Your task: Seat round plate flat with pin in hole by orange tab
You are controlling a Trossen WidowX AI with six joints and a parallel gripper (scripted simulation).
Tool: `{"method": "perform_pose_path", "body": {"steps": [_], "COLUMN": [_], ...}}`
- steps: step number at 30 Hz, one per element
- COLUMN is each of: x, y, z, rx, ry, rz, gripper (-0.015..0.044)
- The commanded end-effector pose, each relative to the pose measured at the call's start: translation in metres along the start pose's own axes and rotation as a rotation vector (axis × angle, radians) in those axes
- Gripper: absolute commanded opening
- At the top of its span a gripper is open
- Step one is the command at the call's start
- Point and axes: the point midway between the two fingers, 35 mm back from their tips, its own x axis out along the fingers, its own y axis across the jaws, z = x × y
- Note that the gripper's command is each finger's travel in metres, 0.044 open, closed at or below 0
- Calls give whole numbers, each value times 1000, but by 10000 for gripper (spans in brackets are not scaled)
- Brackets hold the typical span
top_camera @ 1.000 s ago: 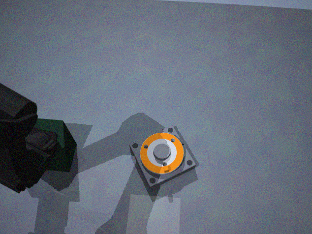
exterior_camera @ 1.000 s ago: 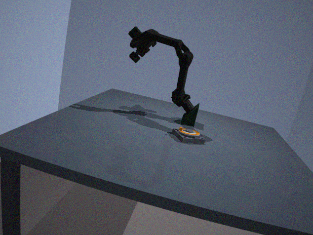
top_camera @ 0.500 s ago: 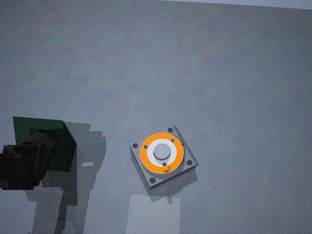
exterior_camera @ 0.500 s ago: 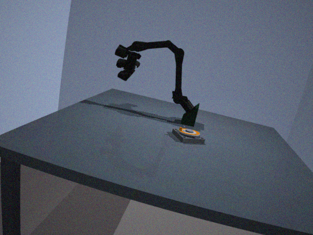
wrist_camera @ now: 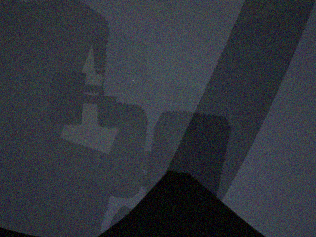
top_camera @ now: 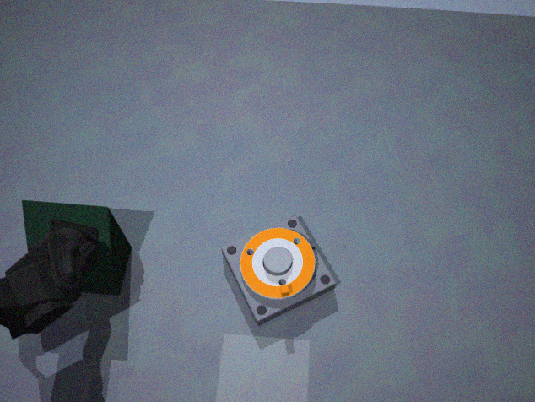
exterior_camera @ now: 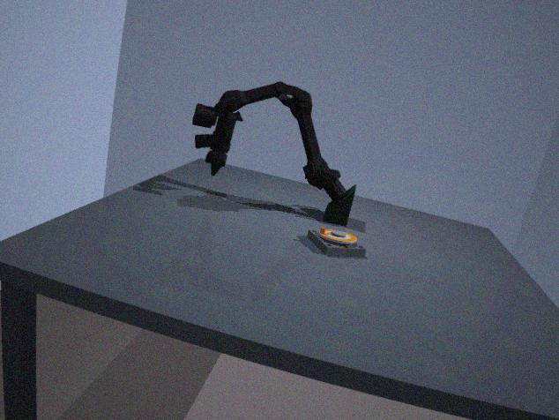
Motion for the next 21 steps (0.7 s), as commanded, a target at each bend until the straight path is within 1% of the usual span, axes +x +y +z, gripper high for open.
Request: {"method": "perform_pose_path", "body": {"steps": [1,4,6,8,12,14,20,21], "x": [3,-5,-7,-12,-23,-26,-55,-56], "y": [44,89,100,130,188,198,255,256], "z": [-12,-26,-31,-46,-94,-104,-201,-204], "rx": [-94,-195,-224,-306,-510,-550,-901,-911], "ry": [34,49,55,71,114,120,123,122], "rz": [77,162,178,218,265,270,280,280], "gripper": [0,0,0,0,0,0,0,0]}}
